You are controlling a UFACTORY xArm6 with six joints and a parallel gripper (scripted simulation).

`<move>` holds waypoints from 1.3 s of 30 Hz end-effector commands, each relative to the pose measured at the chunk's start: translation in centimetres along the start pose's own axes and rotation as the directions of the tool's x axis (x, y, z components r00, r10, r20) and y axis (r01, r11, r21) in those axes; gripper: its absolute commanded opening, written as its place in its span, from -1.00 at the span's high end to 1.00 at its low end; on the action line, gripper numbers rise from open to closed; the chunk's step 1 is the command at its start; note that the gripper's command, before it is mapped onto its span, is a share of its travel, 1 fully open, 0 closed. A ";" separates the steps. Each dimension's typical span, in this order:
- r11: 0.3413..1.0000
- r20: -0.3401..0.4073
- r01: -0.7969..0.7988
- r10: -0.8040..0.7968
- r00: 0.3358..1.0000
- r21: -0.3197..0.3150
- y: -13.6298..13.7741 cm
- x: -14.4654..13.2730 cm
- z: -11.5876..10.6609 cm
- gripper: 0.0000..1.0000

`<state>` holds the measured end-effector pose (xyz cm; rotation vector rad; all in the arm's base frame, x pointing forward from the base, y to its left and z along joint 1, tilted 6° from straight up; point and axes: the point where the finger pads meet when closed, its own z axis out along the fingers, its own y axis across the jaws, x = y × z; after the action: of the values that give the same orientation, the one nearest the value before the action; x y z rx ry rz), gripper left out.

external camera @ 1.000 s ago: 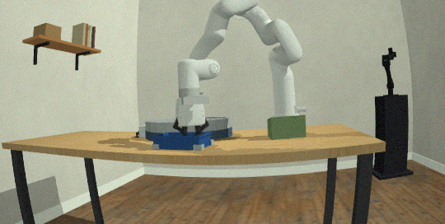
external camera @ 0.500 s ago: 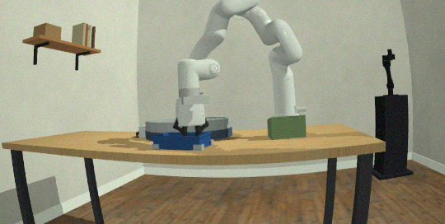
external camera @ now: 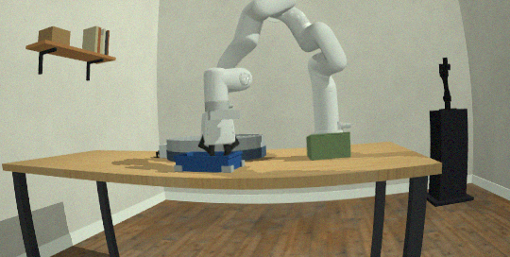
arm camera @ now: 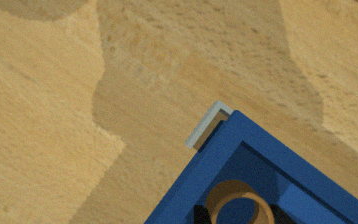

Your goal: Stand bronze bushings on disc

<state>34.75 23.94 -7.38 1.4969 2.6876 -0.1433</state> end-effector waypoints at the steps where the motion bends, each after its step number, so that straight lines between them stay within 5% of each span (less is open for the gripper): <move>1: 1.000 0.000 0.000 0.000 1.000 -0.004 0.1 0.0 -0.1 1.00; 13: 1.000 0.000 0.000 0.000 1.000 -0.004 0.1 0.0 -1.6 1.00; 28: 1.000 0.000 0.000 0.000 1.000 -0.004 0.1 0.0 -8.3 1.00; 39: 1.000 0.000 0.000 0.000 1.000 -0.004 0.1 0.0 -11.0 1.00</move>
<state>34.65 25.09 2.87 1.4967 2.6875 -0.1427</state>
